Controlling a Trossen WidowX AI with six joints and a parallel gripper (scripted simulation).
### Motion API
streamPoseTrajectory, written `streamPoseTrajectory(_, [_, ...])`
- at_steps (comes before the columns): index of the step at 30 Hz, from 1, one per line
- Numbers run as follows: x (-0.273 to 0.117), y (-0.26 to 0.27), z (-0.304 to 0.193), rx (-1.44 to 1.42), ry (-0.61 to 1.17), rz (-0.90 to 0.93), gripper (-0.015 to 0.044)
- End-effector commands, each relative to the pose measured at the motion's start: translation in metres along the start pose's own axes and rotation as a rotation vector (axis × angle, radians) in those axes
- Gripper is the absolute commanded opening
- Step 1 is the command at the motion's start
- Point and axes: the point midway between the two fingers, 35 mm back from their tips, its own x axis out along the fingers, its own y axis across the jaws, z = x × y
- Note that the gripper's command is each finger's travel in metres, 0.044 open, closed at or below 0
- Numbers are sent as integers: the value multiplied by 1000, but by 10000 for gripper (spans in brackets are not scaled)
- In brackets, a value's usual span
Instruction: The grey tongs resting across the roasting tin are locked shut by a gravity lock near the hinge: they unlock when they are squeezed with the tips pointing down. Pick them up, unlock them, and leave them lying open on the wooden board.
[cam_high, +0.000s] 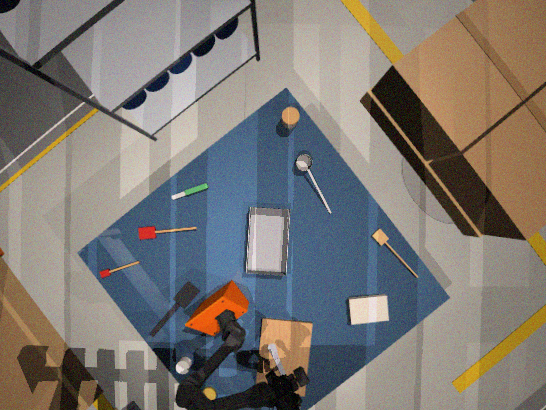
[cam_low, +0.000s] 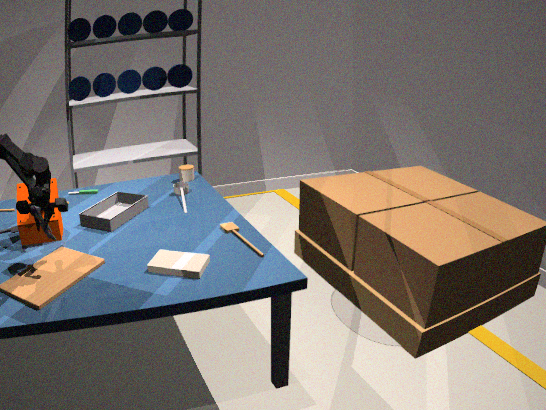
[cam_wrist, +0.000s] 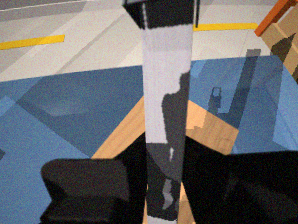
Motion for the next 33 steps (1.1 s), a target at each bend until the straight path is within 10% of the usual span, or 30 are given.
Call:
streamPoseTrajectory(1, [-9,-5,0,33,-62,-18,-150])
streamPoseTrajectory(33, [-23,-15,-9,113,-142,-53,-150])
